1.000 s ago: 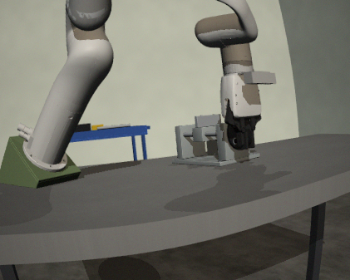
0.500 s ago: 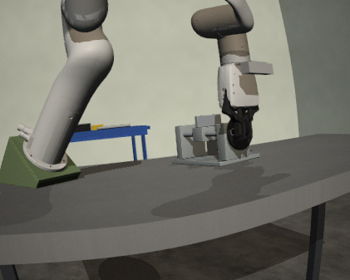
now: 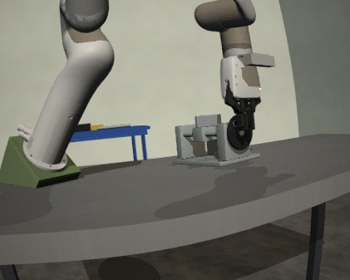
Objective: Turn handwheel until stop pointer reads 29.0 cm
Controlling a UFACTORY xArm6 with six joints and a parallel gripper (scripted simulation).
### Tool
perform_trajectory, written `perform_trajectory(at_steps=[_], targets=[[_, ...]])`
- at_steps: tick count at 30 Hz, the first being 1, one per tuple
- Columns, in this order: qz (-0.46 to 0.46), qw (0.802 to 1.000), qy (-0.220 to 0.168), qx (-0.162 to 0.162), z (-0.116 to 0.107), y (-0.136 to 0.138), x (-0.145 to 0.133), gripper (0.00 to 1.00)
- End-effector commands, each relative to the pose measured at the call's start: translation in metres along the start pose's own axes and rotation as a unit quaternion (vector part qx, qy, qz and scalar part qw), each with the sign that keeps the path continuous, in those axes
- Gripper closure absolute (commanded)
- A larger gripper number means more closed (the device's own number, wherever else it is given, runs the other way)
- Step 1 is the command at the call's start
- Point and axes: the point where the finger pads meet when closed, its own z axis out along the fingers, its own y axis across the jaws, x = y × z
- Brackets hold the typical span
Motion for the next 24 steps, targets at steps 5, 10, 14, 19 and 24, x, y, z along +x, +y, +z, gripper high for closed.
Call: perform_trajectory(at_steps=[5,10,14,19,24], targets=[[0.001,1.000,-0.001,0.004,-0.006,-0.014,0.000,0.94],[0.001,1.000,-0.001,0.004,-0.007,-0.021,0.000,0.94],[0.001,1.000,-0.001,0.004,-0.006,-0.024,0.000,0.94],[0.001,1.000,-0.001,0.004,-0.005,-0.029,0.000,0.94],[0.001,1.000,-0.001,0.004,-0.003,-0.034,0.000,0.94]])
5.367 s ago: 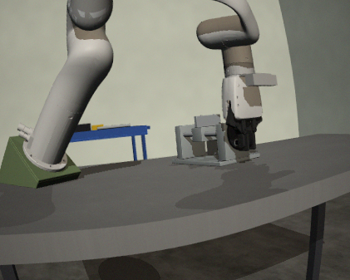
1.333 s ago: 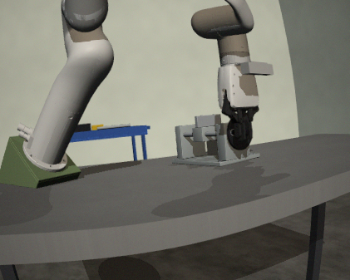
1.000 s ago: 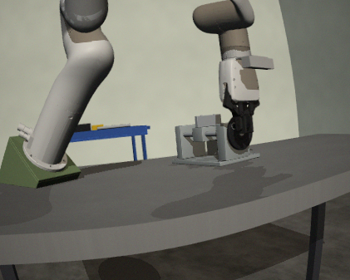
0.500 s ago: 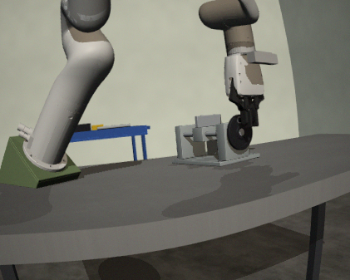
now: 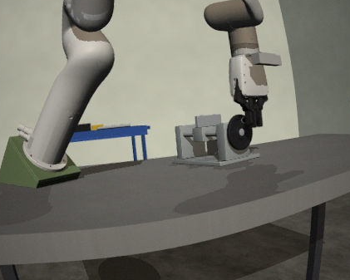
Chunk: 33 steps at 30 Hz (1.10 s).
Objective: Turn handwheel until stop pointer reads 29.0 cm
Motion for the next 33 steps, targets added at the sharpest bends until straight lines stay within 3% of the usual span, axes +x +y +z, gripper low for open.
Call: perform_trajectory(at_steps=[1,33], targets=[[0.000,1.000,0.000,-0.001,0.002,-0.004,0.000,0.94],[0.000,1.000,0.000,-0.001,0.017,-0.017,0.000,0.94]])
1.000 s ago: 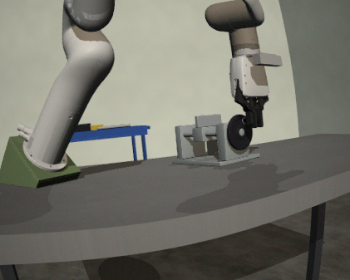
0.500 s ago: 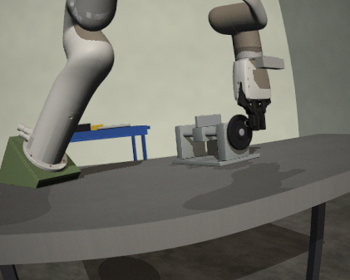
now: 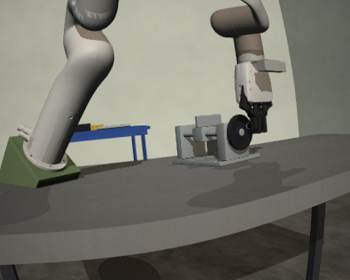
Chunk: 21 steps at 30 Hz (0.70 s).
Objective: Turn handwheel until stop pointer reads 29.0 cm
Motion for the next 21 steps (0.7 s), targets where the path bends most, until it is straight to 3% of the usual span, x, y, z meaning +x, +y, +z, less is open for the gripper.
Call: perform_trajectory(at_steps=[1,21], targets=[[0.000,1.000,0.000,0.000,0.0018,-0.0008,0.0003,0.94],[0.000,1.000,0.000,0.000,0.0068,-0.0022,0.0003,0.94]])
